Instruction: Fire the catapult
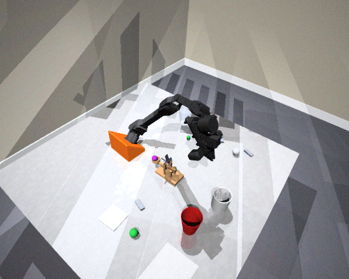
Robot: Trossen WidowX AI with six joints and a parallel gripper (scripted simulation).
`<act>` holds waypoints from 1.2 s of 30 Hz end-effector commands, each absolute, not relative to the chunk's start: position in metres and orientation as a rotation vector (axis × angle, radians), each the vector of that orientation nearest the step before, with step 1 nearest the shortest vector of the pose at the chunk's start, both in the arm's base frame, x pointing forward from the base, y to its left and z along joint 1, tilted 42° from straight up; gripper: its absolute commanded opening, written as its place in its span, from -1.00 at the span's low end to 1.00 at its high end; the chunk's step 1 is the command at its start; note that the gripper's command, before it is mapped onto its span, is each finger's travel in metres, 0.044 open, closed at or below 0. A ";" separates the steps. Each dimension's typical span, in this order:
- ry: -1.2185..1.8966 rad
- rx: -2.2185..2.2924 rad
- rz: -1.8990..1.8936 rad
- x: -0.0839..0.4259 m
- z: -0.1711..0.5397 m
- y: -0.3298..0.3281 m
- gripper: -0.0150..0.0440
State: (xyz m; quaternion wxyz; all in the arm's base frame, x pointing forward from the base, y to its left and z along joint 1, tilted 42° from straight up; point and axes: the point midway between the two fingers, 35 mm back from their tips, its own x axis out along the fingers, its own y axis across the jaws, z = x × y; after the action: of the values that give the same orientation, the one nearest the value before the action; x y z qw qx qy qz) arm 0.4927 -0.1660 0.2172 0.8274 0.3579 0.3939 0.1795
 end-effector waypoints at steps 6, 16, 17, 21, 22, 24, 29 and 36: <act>0.835 0.762 0.385 0.494 0.218 -0.164 -0.49; 0.869 0.636 0.399 0.484 0.218 -0.145 -0.49; 0.876 0.607 0.403 0.482 0.217 -0.141 -0.49; 0.906 0.492 0.420 0.471 0.216 -0.125 -0.49; 0.914 0.463 0.426 0.468 0.216 -0.121 -0.49; 0.929 0.405 0.437 0.461 0.215 -0.113 -0.49; 0.966 0.258 0.469 0.443 0.212 -0.094 -0.49; 1.017 0.048 0.526 0.414 0.205 -0.071 -0.49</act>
State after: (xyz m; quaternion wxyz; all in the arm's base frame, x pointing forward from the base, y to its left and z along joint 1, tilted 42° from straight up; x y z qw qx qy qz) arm 0.4315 -0.0856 0.2119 0.8508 0.0765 0.4654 0.2317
